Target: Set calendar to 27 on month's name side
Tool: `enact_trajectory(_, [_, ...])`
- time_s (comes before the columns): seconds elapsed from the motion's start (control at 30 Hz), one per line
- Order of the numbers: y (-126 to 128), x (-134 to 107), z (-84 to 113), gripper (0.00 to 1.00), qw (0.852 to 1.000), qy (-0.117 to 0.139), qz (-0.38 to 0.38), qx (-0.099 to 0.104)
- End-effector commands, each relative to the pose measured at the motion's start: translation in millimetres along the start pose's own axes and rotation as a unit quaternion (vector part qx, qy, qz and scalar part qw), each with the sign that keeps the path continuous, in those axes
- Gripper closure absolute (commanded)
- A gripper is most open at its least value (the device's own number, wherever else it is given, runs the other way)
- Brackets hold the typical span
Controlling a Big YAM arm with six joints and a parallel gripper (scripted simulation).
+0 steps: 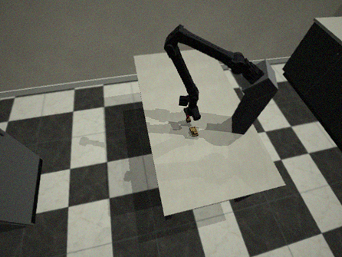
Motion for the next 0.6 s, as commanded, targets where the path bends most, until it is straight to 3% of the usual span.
enact_trajectory(0.0, [-1, 3, 17.7, 0.54, 1.000, -0.003, -0.003, 0.001])
enact_trajectory(0.3, [0, 3, 55.0, 0.54, 1.000, -0.002, -0.004, 0.000])
enact_trajectory(0.57, [-2, 1, 50.9, 0.54, 1.000, 0.000, -0.004, -0.002])
Point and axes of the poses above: the point where the finger pads meet when closed, its own z axis back along the fingers, its own y axis across the jaws, x = y × z, the point moved 10 cm from there along z, back along the fingers, and after that the axes turned 10 degrees about z, right-handed, at the moved point
